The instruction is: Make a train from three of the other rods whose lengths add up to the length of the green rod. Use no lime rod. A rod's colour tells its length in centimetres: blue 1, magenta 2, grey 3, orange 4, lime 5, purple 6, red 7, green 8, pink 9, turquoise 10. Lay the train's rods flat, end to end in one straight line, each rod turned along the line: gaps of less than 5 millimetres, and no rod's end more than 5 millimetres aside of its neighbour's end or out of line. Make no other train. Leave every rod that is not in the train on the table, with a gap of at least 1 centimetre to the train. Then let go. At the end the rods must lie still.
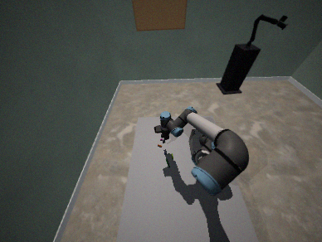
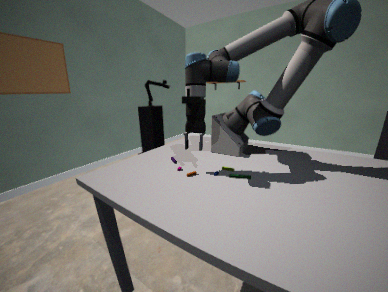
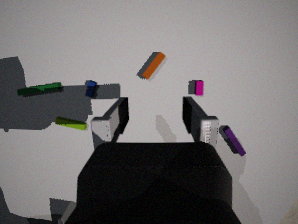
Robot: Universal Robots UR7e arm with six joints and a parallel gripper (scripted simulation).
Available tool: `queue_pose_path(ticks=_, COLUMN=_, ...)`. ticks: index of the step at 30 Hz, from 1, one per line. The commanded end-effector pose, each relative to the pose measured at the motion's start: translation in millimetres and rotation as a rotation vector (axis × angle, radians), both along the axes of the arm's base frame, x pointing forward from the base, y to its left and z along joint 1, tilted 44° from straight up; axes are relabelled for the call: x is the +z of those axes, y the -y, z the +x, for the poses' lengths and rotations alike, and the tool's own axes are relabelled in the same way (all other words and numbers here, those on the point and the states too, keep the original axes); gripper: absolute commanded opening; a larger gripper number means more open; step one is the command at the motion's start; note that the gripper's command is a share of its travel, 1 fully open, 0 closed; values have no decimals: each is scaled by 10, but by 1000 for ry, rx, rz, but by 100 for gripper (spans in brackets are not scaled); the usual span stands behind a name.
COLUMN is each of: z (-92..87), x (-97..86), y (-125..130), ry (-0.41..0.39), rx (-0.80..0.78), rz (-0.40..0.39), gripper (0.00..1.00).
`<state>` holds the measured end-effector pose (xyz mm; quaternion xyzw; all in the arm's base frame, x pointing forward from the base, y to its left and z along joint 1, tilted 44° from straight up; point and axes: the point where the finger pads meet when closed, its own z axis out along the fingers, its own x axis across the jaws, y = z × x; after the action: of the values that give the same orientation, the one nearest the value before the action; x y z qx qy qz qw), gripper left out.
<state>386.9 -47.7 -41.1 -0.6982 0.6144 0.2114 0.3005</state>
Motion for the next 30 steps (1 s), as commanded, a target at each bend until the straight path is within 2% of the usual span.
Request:
queue_pose_path(ticks=1, z=-95, x=-281, y=252, ry=114, rx=122, rz=-13, gripper=100)
queue_pose_path(ticks=3, z=-136, x=-377, y=328, ry=152, rx=163, rz=-17, gripper=100)
queue_pose_path(ticks=5, z=-136, x=-377, y=328, ry=152, rx=163, rz=-17, gripper=100)
queue_pose_path(ticks=12, z=-335, x=-760, y=586, ry=299, rx=321, rz=-30, gripper=100)
queue_pose_path(ticks=18, z=-487, x=-1006, y=716, ry=392, rx=419, rz=-36, gripper=100)
queue_pose_path(ticks=30, z=-595, x=-1168, y=787, ry=453, rx=482, rz=-39, gripper=100)
